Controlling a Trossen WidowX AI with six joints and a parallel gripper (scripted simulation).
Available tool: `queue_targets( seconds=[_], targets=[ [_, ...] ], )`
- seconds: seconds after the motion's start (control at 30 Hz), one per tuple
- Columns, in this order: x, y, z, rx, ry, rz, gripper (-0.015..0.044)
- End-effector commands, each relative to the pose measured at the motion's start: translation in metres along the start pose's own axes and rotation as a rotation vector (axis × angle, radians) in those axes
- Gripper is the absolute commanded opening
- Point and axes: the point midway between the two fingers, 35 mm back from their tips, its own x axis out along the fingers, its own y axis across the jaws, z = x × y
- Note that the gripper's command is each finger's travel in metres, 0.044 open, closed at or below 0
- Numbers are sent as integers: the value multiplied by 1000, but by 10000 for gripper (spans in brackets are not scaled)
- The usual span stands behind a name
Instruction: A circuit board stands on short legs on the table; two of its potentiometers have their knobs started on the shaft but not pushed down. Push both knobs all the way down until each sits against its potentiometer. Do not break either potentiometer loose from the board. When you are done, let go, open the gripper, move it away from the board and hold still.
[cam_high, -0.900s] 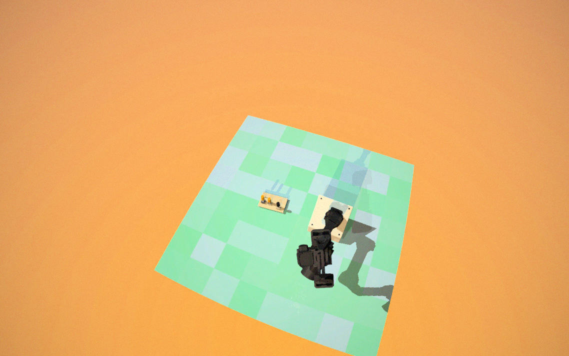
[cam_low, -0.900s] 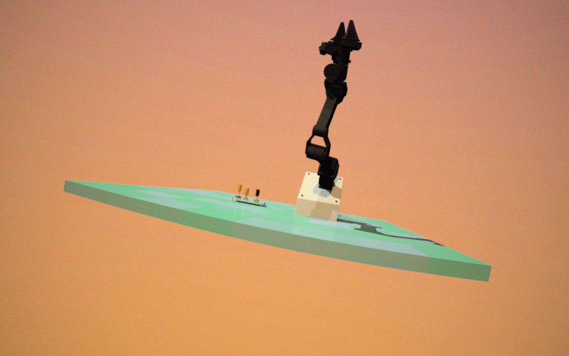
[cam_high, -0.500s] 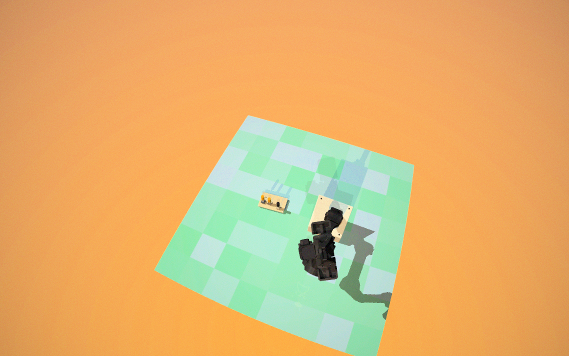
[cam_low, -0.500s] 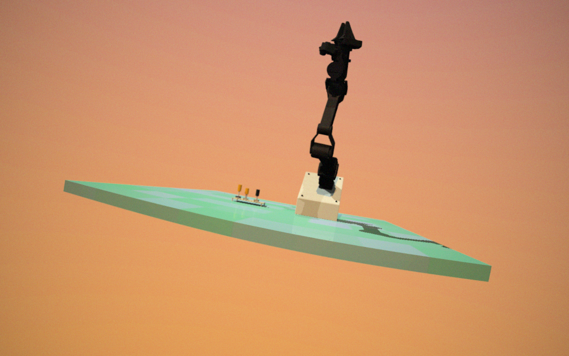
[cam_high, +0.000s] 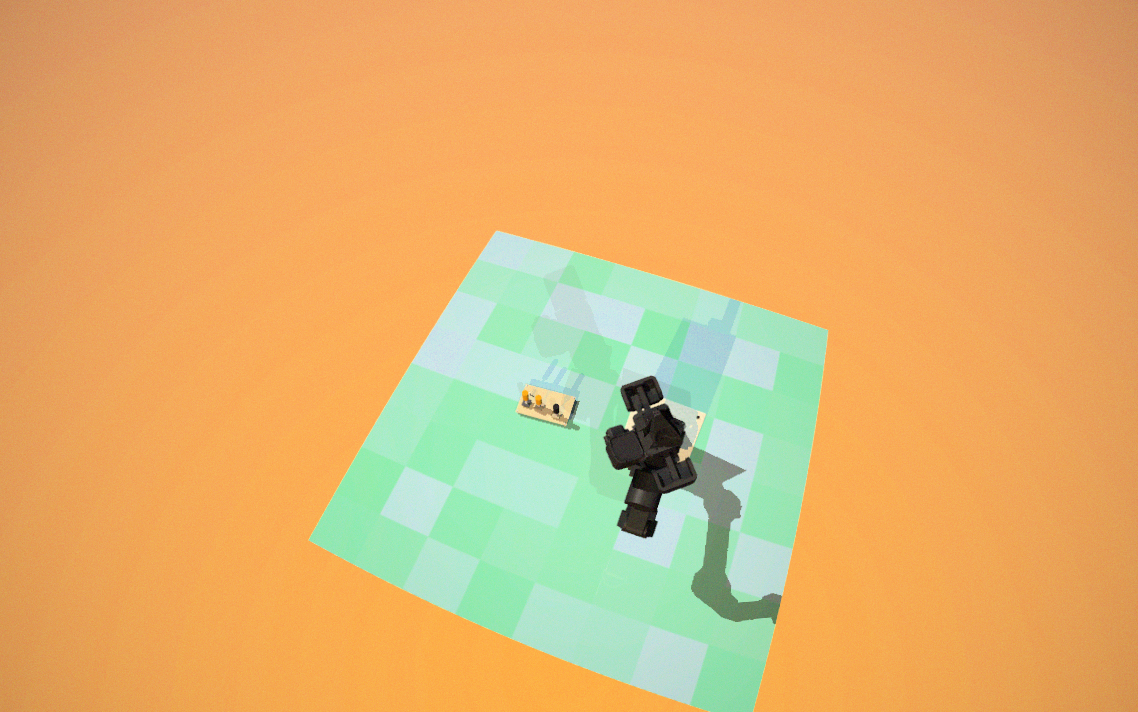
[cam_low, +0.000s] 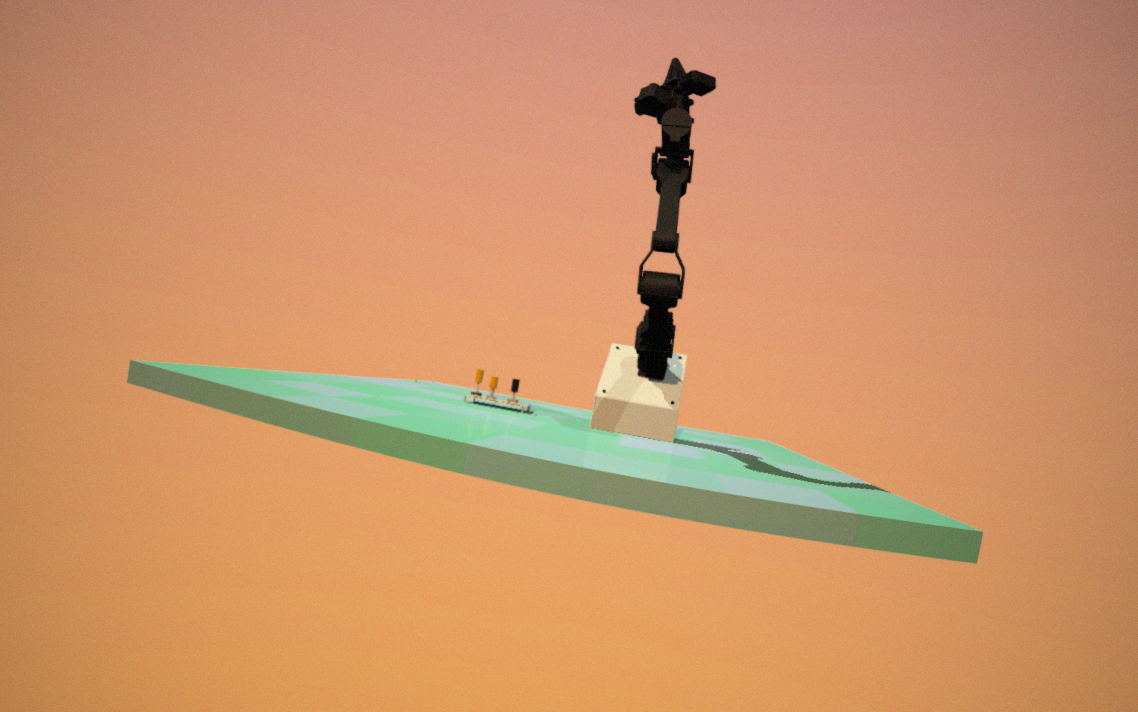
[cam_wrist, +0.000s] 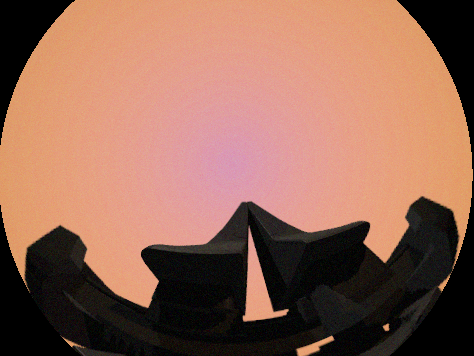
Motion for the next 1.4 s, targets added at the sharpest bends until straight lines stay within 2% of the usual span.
queue_targets(
  seconds=[0.0,0.67,1.2,1.37],
  targets=[
    [4,21,-3,34,4,55,0],
    [2,157,2,328,4,440,0],
    [-48,292,24,552,76,892,0],
    [-61,314,38,586,68,946,0]
  ],
)
